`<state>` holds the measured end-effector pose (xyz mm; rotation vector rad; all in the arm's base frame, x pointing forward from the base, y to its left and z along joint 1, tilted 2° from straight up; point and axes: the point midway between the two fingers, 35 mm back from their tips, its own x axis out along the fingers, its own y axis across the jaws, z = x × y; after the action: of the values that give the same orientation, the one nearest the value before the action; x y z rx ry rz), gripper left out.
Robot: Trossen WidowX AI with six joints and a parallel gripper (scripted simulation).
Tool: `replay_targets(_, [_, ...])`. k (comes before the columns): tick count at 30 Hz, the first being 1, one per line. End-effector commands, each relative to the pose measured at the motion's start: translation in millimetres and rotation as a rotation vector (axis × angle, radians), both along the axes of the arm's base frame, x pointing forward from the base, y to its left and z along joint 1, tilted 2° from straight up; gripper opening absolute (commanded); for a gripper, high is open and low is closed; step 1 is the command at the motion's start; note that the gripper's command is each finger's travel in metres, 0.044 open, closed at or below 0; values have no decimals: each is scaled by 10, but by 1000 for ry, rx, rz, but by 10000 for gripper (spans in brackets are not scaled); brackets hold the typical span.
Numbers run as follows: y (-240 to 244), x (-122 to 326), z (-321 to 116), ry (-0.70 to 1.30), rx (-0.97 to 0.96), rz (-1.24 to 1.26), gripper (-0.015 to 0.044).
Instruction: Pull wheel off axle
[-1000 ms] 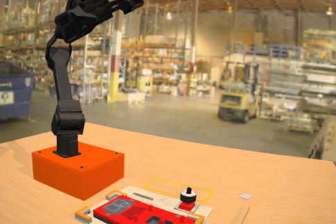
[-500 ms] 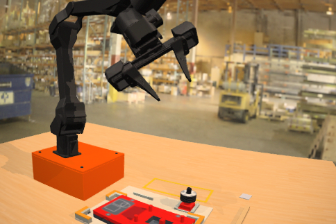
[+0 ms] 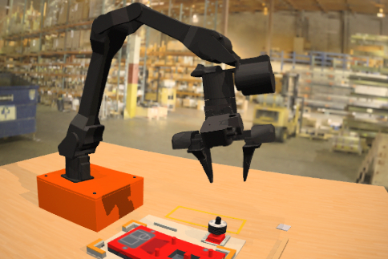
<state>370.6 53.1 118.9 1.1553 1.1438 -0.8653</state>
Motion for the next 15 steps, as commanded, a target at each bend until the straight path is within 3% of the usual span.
replay_targets(1, [265,-57,-304,144,10,-52,300])
replay_targets(15, [322,-178,-480,204,4,-75,300])
